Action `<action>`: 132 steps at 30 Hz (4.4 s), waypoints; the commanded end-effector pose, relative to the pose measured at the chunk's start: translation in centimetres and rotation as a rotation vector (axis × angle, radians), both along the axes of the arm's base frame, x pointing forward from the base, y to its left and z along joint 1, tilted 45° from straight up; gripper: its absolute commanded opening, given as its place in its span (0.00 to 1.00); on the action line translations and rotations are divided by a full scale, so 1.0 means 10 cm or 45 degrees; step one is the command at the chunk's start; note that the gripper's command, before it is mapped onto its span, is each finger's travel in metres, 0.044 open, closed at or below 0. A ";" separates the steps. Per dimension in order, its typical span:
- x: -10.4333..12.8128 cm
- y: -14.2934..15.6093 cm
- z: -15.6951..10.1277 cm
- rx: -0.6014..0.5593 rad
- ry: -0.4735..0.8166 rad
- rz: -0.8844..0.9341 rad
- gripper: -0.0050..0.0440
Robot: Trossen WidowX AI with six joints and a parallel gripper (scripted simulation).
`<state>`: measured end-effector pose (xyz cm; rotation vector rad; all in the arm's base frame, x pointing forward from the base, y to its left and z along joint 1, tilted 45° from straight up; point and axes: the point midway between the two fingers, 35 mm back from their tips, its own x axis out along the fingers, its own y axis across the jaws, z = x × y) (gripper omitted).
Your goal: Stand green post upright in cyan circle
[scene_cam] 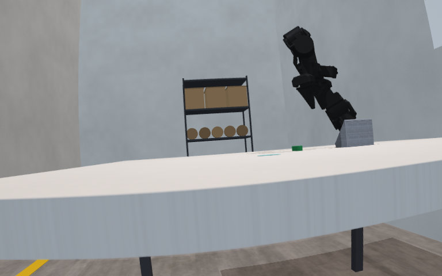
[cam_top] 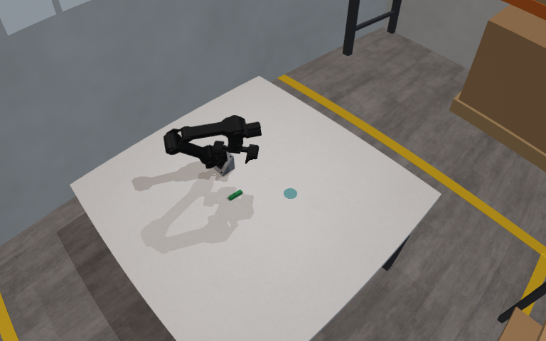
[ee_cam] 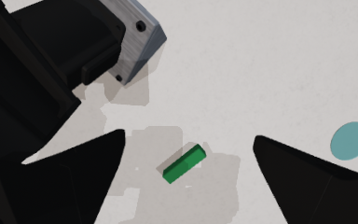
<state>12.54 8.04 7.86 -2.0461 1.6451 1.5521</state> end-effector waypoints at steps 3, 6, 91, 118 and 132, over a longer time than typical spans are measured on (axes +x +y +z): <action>0.01 0.02 0.01 0.011 -0.009 0.001 0.92; 0.01 0.02 0.01 0.011 -0.009 0.001 0.92; 0.59 -1.17 -0.54 -0.095 -0.784 -0.641 0.34; 0.67 -0.93 -0.36 -0.074 -0.784 -0.645 0.15; 0.68 -0.62 -0.07 -0.069 -0.780 -0.646 0.15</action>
